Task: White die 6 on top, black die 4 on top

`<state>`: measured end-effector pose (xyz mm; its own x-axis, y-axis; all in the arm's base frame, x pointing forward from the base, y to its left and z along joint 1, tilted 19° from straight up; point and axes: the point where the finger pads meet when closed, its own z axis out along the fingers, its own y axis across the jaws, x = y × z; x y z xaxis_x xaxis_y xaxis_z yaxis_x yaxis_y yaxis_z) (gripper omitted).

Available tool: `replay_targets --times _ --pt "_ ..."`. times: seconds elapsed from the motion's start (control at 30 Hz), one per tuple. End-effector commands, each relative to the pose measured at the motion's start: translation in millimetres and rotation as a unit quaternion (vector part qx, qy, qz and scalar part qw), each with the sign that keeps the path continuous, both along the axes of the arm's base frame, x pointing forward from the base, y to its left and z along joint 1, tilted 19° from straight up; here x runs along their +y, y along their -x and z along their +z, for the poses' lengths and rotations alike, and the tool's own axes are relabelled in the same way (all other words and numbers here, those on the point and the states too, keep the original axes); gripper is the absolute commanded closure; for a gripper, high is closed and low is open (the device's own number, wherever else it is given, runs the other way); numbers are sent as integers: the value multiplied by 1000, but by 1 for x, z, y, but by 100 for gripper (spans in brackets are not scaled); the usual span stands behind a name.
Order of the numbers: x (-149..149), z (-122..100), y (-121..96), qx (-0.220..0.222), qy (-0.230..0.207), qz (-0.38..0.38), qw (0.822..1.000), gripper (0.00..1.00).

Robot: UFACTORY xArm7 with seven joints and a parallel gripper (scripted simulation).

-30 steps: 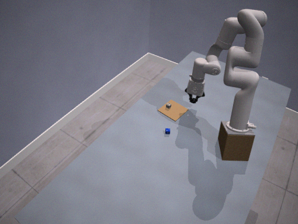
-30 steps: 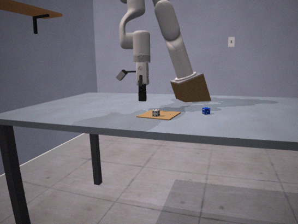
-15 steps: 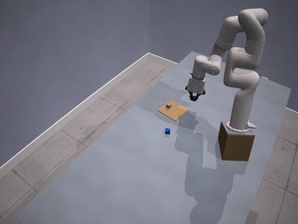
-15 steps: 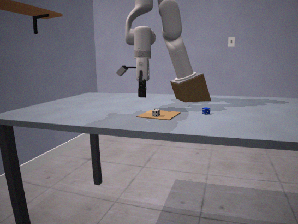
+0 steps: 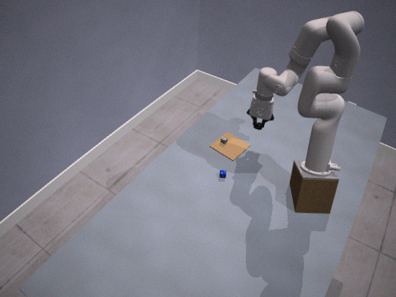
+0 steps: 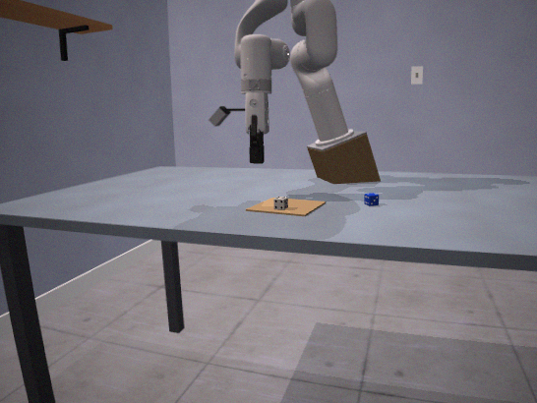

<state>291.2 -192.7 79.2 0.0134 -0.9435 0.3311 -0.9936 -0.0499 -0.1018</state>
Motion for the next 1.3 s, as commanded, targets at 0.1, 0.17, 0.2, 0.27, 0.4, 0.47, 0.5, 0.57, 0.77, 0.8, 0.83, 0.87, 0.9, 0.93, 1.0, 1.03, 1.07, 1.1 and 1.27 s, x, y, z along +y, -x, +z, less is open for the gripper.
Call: replay_targets --times 0.1,0.17,0.2,0.27,0.4,0.47,0.5,0.57,0.77,0.8,0.83,0.87,0.9,0.93,1.0,1.03,1.07,1.1,1.27 --pt "1 10 0 0 -8 3 1000 79" --pt "2 11 0 0 -8 3 1000 79" --pt "2 11 0 0 -8 3 1000 79" --pt "2 11 0 0 -8 3 1000 79" --pt "2 11 0 0 -8 3 1000 79" --pt "2 11 0 0 -8 3 1000 79" --pt "2 11 0 0 -8 3 1000 79" --pt "2 11 0 0 -9 3 1000 79" --pt "30 -4 -19 58 -16 106 993 79" --pt "37 -8 -24 73 -17 133 988 79" --pt "42 -11 -27 83 -18 152 985 79" --pt "49 -14 -32 95 -18 176 980 79" --pt "55 -16 -35 105 -18 197 975 79" --pt "55 -16 -35 105 -18 197 975 79" --pt "57 -17 -37 109 -18 206 972 79" --pt "73 -24 -47 136 -17 264 955 79" --pt "75 -25 -48 139 -17 271 952 79" --pt "78 -26 -50 144 -16 283 948 79" --pt "107 -36 -70 182 -8 385 905 79"
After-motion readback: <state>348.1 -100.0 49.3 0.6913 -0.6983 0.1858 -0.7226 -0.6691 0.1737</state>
